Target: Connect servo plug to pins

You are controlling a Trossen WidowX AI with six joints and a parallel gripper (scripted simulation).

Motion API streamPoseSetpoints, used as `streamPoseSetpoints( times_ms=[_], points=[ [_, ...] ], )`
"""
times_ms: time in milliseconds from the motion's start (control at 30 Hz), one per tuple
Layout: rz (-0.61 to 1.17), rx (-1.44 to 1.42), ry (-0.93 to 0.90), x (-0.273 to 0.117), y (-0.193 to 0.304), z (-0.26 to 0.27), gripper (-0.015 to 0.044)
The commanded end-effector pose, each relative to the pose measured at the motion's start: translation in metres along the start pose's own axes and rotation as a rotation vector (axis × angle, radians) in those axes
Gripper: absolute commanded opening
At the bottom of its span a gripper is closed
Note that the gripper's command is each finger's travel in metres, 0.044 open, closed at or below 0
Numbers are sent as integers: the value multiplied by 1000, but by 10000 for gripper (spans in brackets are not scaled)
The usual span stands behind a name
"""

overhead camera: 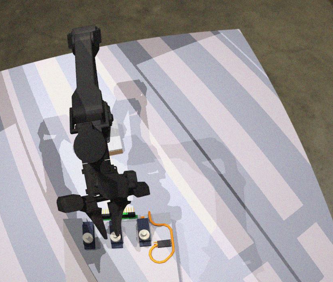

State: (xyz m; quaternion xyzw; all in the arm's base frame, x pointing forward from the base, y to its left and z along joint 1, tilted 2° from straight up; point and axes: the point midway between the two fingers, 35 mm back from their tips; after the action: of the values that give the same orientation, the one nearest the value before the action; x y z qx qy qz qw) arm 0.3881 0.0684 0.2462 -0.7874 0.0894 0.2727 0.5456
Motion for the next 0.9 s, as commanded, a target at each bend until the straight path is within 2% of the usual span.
streamPoseSetpoints(
  times_ms=[0, 867],
  points=[
    [76, -88, -53, 14, 3, 12, 115],
    [542, -673, -526, 73, 58, 105, 115]
  ],
)
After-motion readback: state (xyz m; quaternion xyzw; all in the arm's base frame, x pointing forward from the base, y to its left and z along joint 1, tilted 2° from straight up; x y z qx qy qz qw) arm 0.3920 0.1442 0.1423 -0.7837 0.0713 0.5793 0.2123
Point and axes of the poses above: the point midway between the two fingers, 35 mm back from their tips, its own x axis out along the fingers, its own z axis across the jaws, y = z × x, and after that the axes turned 8 degrees about x, right-handed
